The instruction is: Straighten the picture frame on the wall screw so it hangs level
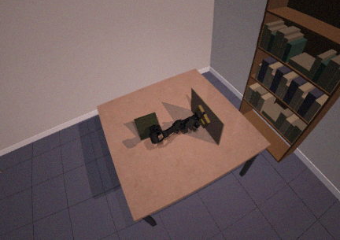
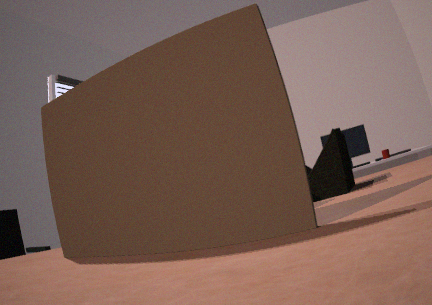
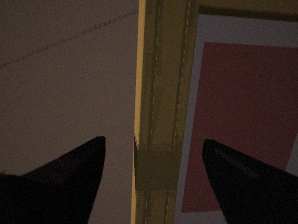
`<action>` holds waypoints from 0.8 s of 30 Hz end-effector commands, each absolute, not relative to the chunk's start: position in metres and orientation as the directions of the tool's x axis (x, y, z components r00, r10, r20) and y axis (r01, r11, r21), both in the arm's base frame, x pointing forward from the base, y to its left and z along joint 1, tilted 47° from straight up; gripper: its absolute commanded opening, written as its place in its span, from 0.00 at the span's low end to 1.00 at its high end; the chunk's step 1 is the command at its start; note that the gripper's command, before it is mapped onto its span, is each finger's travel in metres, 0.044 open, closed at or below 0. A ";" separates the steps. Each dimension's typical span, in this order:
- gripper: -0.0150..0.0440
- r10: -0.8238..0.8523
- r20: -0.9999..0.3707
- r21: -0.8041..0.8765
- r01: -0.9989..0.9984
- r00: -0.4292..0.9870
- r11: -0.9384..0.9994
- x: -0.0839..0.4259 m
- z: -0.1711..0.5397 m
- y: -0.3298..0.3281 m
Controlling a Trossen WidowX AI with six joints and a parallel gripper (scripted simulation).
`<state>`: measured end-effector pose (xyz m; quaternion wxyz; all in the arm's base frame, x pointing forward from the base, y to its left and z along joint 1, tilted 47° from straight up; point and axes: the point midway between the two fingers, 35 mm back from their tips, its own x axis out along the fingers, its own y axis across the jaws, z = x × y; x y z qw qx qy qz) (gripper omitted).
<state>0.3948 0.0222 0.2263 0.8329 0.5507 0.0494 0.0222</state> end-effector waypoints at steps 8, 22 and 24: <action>0.69 0.087 -0.056 0.919 0.017 0.995 0.394 0.395 0.227 0.021; 0.59 0.087 -0.056 0.919 0.017 0.995 0.394 0.395 0.227 0.021; 0.57 0.087 -0.056 0.919 0.017 0.995 0.394 0.395 0.227 0.021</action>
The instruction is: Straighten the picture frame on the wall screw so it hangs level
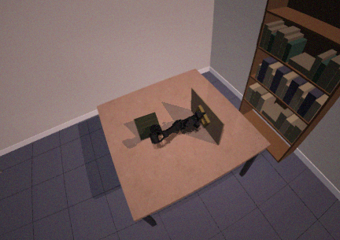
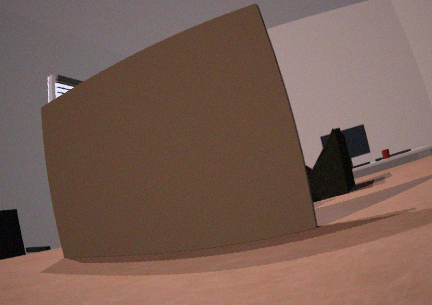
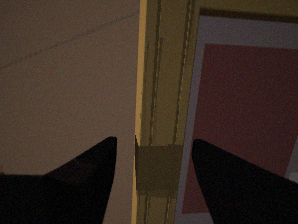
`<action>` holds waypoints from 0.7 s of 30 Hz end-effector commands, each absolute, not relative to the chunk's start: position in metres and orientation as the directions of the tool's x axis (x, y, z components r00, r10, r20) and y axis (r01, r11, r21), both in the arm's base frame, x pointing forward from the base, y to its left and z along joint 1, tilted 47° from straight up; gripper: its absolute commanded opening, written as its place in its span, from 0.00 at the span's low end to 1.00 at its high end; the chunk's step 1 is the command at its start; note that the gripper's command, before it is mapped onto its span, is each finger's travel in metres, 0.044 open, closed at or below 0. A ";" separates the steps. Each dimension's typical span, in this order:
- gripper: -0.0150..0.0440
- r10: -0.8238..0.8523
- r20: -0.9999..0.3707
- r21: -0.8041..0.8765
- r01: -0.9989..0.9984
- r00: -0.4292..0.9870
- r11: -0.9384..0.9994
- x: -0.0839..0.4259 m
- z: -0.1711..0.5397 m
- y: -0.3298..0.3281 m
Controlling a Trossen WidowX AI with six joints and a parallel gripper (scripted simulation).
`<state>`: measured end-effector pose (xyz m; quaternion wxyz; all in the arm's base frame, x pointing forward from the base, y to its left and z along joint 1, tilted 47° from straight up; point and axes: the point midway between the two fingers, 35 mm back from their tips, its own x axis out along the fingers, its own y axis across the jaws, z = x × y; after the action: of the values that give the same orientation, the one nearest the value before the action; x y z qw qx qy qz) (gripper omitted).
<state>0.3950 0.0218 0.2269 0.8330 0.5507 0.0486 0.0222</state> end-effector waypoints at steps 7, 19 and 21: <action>0.49 0.087 -0.056 0.919 0.017 0.995 0.394 0.395 0.227 0.021; 0.32 0.087 -0.056 0.919 0.017 0.995 0.394 0.395 0.227 0.021; 0.25 0.087 -0.056 0.919 0.017 0.995 0.394 0.395 0.227 0.021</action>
<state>0.3950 0.0218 0.2271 0.8330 0.5507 0.0483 0.0224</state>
